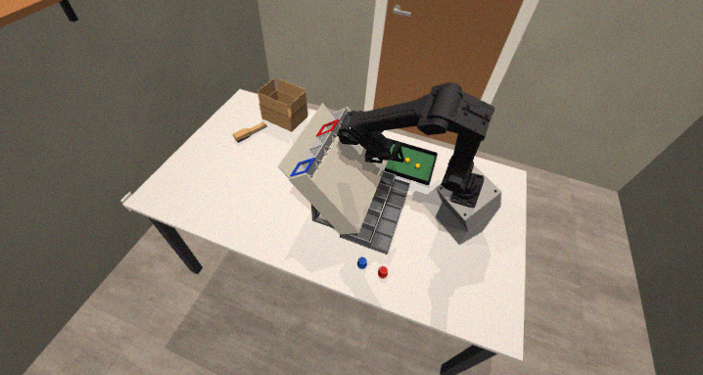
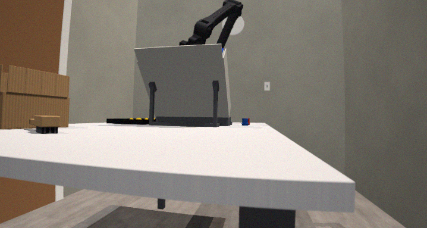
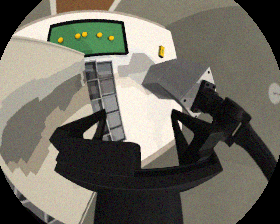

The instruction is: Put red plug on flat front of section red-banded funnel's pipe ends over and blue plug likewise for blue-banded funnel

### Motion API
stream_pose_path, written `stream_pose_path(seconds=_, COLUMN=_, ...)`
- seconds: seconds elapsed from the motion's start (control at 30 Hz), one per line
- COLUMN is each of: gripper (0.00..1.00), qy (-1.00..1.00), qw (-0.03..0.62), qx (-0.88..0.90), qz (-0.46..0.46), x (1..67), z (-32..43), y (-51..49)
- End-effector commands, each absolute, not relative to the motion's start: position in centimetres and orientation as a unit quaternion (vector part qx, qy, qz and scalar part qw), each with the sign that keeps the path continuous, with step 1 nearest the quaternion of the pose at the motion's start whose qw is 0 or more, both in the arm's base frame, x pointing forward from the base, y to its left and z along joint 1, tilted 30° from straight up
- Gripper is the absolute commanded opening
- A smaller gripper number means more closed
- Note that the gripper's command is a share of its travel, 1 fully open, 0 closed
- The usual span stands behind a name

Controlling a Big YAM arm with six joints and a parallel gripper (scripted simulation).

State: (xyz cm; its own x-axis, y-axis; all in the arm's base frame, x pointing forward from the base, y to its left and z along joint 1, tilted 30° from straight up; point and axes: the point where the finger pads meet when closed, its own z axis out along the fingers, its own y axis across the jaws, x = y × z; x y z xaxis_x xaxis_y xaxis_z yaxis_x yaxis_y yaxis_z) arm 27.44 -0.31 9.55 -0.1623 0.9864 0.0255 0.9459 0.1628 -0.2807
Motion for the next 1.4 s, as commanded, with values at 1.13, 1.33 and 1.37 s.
stream_pose_path(seconds=1.13, gripper=1.00, qy=-0.950, qw=-0.041, qx=-0.300, qz=-0.070, x=27.50, z=9.73, y=-0.19)
stream_pose_path(seconds=1.33, gripper=1.00, qy=-0.965, qw=-0.065, qx=-0.234, qz=-0.099, x=27.49, z=9.69, y=0.01)
stream_pose_path(seconds=1.37, gripper=1.00, qy=-0.967, qw=-0.068, qx=-0.222, qz=-0.104, x=27.49, z=9.69, y=0.04)
